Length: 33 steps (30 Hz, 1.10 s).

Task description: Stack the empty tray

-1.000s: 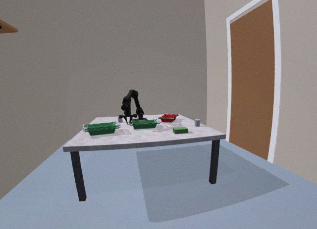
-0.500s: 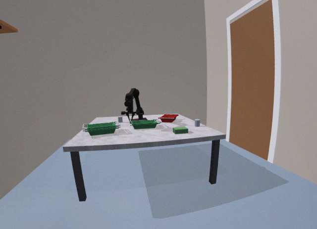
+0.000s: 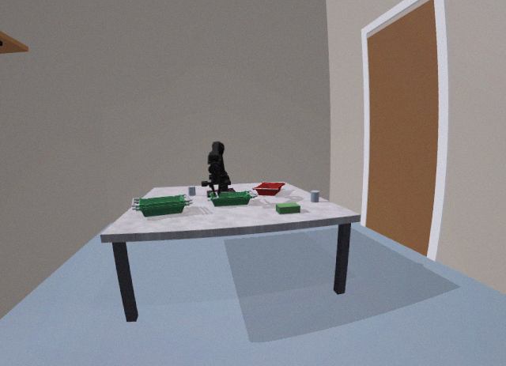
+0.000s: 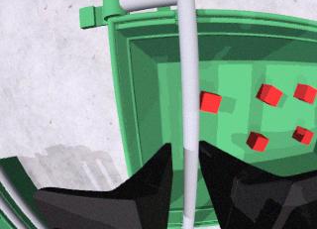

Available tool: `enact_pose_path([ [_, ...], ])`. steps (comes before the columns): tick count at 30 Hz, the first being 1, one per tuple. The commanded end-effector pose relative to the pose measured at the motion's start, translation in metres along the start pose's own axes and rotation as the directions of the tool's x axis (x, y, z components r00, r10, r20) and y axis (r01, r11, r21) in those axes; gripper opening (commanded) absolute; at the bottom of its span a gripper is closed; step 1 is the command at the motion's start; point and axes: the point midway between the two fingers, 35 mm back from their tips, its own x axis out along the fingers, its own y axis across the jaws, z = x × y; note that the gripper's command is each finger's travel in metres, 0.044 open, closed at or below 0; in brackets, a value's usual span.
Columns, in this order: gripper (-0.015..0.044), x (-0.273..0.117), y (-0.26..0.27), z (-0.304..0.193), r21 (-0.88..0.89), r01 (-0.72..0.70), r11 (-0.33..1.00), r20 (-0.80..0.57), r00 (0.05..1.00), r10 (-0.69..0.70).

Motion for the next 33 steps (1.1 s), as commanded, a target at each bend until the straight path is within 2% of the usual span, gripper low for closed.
enact_pose_path([
  [1, 0.0088, -0.008, 0.002, -0.001, 0.011, -0.008, 1.000, -0.002, 1.000, 0.008],
  [9, 0.0088, -0.044, 0.006, -0.001, 0.011, -0.008, 1.000, -0.002, 1.000, 0.008],
  [33, 0.0088, -0.036, 0.005, -0.001, 0.009, -0.003, 1.000, -0.004, 1.000, 0.003],
])
